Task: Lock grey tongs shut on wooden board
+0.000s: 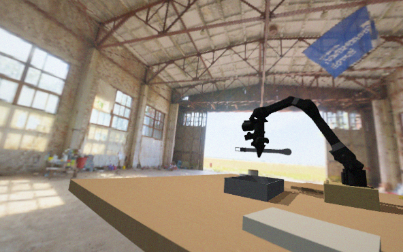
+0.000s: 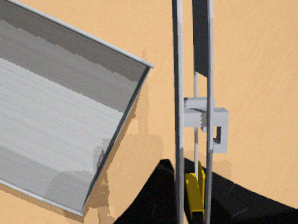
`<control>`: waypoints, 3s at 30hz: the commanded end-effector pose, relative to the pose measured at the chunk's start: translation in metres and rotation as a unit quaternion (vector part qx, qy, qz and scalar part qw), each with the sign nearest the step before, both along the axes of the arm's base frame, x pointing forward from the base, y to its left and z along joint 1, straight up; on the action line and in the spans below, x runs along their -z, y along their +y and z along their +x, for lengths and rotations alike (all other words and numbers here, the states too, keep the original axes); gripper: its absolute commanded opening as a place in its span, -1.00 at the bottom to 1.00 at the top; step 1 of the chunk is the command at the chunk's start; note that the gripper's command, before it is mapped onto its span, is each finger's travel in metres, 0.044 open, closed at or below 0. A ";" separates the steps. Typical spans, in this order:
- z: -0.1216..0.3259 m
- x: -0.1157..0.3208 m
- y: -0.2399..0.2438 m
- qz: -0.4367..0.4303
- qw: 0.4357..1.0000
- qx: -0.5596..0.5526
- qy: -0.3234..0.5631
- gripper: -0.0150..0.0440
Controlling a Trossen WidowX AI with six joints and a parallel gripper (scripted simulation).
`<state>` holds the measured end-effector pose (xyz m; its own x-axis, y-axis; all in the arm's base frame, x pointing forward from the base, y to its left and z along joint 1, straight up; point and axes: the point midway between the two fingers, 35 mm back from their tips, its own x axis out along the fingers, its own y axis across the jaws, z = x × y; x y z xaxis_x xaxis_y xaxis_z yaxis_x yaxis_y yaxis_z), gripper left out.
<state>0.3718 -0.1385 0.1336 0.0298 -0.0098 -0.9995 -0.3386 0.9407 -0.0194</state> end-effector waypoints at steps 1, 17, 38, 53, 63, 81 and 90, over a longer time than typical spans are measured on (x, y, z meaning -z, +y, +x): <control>-0.010 -0.002 -0.022 -0.005 1.000 -0.020 -0.002 -1.00; -0.054 -0.003 -0.090 -0.011 0.996 -0.089 0.001 -1.00; -0.150 -0.003 -0.181 -0.018 0.983 -0.183 0.009 -1.00; -0.237 -0.004 -0.224 -0.020 0.967 -0.254 0.015 -1.00; -0.299 -0.003 -0.240 -0.020 0.952 -0.305 0.019 -1.00; -0.327 0.000 -0.248 -0.033 0.941 -0.335 0.042 -1.00; -0.323 0.012 -0.259 -0.082 0.923 -0.357 0.118 -1.00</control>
<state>0.0474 -0.3947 0.1219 -0.1028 -0.1752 -0.9791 -0.8764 0.4816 0.0058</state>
